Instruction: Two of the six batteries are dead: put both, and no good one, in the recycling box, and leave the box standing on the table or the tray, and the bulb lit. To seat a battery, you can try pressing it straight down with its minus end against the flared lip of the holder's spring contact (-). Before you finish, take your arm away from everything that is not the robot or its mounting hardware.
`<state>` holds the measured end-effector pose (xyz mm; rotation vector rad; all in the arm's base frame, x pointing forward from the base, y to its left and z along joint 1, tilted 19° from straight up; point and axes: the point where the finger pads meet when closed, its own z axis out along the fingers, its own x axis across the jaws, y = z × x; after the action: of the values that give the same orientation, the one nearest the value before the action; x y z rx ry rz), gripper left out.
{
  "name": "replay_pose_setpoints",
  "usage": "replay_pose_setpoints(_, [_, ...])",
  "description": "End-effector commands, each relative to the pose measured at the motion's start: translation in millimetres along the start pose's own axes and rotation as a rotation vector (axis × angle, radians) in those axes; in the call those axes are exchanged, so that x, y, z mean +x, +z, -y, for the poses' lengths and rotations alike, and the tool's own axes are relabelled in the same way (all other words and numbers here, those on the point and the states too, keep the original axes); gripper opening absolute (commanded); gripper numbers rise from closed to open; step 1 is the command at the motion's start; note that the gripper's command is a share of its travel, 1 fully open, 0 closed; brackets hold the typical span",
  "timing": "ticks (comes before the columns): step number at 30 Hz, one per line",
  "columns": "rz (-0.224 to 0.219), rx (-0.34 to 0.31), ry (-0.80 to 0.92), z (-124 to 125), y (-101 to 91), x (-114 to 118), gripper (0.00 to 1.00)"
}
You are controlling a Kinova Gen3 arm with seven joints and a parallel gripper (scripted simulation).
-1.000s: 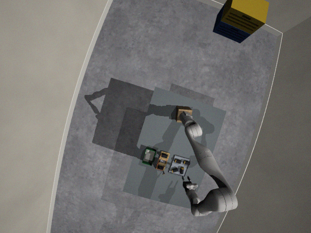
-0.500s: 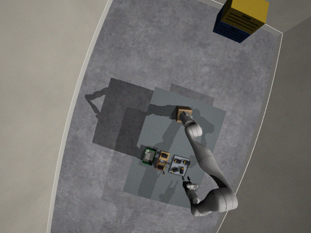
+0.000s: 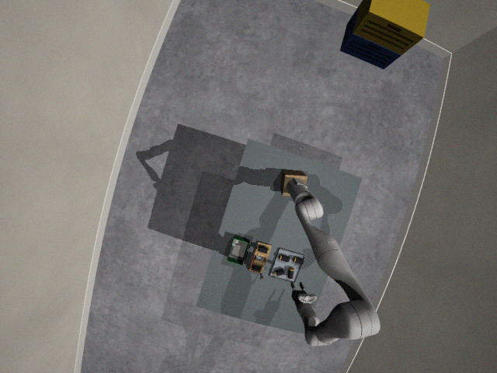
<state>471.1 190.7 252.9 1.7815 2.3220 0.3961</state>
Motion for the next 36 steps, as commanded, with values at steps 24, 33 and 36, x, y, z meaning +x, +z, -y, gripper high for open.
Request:
replay_pose_setpoints(24, [-0.001, -0.002, 0.0, -1, 85.0, 0, 0.9])
replay_pose_setpoints(33, [-0.001, -0.002, 0.0, -1, 85.6, 0, 0.9])
replay_pose_setpoints(36, [-0.001, -0.002, 0.0, -1, 85.6, 0, 0.9])
